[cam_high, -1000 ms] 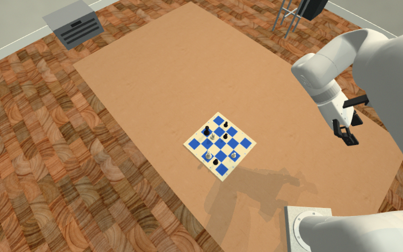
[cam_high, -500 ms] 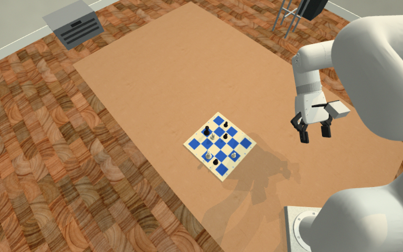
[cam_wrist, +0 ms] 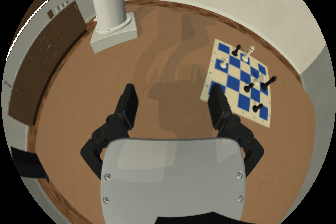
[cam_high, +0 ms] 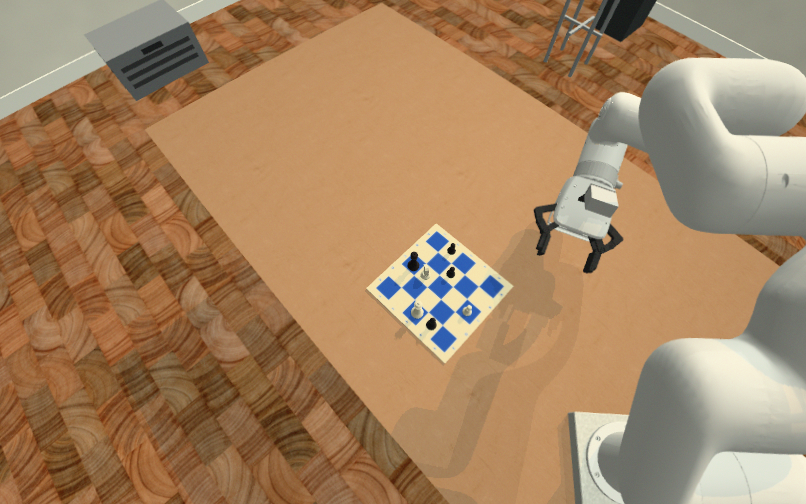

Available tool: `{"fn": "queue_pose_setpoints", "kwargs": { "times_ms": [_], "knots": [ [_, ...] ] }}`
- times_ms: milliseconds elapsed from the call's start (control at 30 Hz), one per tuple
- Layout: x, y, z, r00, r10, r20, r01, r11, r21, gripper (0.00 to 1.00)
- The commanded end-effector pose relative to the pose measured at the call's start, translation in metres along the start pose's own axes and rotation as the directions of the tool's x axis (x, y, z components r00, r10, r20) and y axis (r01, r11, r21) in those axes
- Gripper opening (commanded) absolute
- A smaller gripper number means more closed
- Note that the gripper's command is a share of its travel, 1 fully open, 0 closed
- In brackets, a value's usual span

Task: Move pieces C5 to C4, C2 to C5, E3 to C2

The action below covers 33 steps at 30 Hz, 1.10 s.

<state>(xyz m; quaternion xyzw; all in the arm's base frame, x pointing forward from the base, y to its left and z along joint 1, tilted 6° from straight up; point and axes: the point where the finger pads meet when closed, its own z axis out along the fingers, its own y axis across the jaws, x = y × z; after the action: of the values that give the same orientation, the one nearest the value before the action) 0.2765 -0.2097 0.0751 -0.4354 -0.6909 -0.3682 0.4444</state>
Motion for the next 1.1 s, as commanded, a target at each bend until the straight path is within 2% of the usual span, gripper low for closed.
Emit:
{"fn": "queue_pose_setpoints", "kwargs": {
  "times_ms": [0, 100, 200, 233, 300, 333, 467, 600, 1067],
  "knots": [
    [-0.020, 0.039, -0.009, 0.986, 0.111, -0.121, -0.133, 0.972, -0.192, 1.00],
    [-0.020, 0.039, -0.009, 0.986, 0.111, -0.121, -0.133, 0.972, -0.192, 1.00],
    [-0.035, 0.067, -0.025, 0.958, 0.159, -0.237, -0.231, 0.920, -0.317, 1.00],
    [-0.035, 0.067, -0.025, 0.958, 0.159, -0.237, -0.231, 0.920, -0.317, 1.00],
    [-0.042, 0.079, -0.035, 0.938, 0.170, -0.303, -0.280, 0.886, -0.369, 1.00],
    [-0.042, 0.079, -0.035, 0.938, 0.170, -0.303, -0.280, 0.886, -0.369, 1.00],
    [-0.051, 0.092, -0.049, 0.904, 0.172, -0.391, -0.342, 0.838, -0.424, 1.00],
    [-0.055, 0.097, -0.055, 0.890, 0.168, -0.424, -0.365, 0.820, -0.441, 1.00],
    [-0.055, 0.097, -0.055, 0.888, 0.168, -0.427, -0.367, 0.818, -0.443, 1.00]
  ]
}}
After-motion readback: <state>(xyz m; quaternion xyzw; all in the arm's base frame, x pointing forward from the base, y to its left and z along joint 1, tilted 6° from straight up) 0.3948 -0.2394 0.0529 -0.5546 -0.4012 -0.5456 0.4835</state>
